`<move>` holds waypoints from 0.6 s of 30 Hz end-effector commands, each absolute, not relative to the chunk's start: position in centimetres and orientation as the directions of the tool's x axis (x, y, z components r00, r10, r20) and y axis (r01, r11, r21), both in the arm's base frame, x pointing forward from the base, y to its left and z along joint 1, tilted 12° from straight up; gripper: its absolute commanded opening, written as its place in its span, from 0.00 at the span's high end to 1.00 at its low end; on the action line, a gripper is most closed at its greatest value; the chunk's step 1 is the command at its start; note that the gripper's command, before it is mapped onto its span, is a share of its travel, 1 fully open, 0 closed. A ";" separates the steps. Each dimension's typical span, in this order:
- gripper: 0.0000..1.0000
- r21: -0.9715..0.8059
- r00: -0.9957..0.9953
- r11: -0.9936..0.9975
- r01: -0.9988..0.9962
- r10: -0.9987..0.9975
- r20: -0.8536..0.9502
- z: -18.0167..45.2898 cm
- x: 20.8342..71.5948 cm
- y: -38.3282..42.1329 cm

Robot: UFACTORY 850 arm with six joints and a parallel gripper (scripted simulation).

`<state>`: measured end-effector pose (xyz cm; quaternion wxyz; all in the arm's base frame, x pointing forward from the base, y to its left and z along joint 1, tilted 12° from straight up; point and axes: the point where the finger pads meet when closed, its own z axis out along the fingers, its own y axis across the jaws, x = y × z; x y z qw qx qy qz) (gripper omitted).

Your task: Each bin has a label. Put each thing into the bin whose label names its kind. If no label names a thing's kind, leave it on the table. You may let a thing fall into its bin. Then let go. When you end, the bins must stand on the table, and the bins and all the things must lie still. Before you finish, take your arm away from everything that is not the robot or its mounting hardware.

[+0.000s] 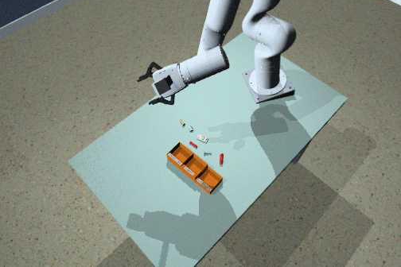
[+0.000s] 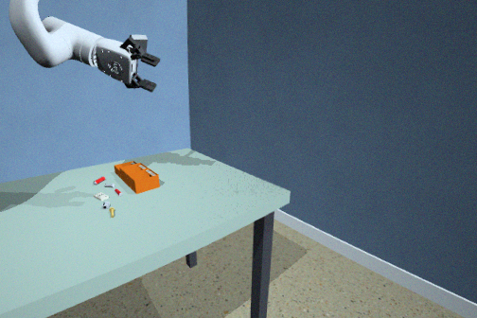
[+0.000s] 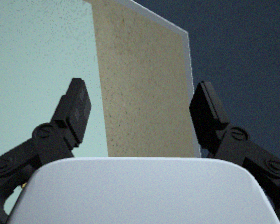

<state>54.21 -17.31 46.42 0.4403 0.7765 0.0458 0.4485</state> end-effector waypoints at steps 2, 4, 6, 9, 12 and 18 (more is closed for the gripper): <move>0.00 0.724 0.592 -0.608 -0.325 0.466 0.657 46.5 54.2 -17.3; 0.00 0.724 0.592 -0.608 -0.325 0.466 0.657 46.5 54.2 -17.3; 0.00 0.724 0.592 -0.608 -0.325 0.466 0.657 46.5 54.2 -17.3; 0.00 0.724 0.592 -0.608 -0.325 0.466 0.657 46.5 54.2 -17.3; 0.00 0.724 0.592 -0.608 -0.325 0.466 0.657 46.5 54.2 -17.3; 0.93 0.724 0.592 -0.608 -0.325 0.466 0.657 45.7 54.4 -17.4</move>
